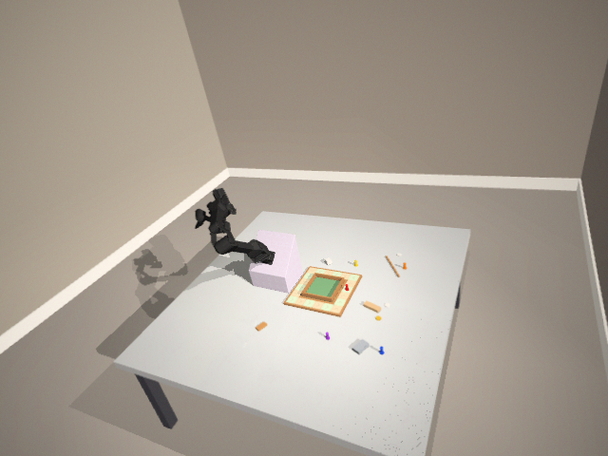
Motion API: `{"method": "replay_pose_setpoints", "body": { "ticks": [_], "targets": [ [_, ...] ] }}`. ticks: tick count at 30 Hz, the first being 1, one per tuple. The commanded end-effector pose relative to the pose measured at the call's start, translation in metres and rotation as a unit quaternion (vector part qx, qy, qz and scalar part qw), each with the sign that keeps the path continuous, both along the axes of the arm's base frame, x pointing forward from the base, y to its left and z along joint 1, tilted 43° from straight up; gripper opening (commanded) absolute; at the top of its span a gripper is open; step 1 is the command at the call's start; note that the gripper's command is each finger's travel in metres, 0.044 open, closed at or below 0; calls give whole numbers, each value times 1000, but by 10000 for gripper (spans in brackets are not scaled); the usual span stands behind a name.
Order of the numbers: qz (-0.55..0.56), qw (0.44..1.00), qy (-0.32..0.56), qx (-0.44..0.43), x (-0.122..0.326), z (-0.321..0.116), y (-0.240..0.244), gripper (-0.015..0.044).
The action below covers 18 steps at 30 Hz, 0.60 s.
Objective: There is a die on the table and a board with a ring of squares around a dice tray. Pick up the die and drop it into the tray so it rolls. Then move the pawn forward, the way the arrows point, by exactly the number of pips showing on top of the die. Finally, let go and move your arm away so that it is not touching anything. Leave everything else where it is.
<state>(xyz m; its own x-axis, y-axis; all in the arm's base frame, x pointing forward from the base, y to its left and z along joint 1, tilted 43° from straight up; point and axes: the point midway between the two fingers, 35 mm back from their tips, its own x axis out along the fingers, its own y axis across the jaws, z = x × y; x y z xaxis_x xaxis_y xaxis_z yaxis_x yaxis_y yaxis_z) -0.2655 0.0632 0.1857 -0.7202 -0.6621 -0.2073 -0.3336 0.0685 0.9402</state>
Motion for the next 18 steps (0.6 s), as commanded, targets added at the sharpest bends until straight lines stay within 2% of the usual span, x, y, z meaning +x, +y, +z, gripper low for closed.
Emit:
{"method": "replay_pose_setpoints", "body": {
  "ticks": [1, 5, 10, 18],
  "targets": [
    [-2, 1000, -2, 0, 0, -1, 1, 374],
    [-47, 997, -57, 3, 2, -21, 28, 275],
    [-155, 969, -190, -4, 26, -71, 93, 275],
    [-311, 867, -383, -68, 97, -149, 171, 275]
  ]
}}
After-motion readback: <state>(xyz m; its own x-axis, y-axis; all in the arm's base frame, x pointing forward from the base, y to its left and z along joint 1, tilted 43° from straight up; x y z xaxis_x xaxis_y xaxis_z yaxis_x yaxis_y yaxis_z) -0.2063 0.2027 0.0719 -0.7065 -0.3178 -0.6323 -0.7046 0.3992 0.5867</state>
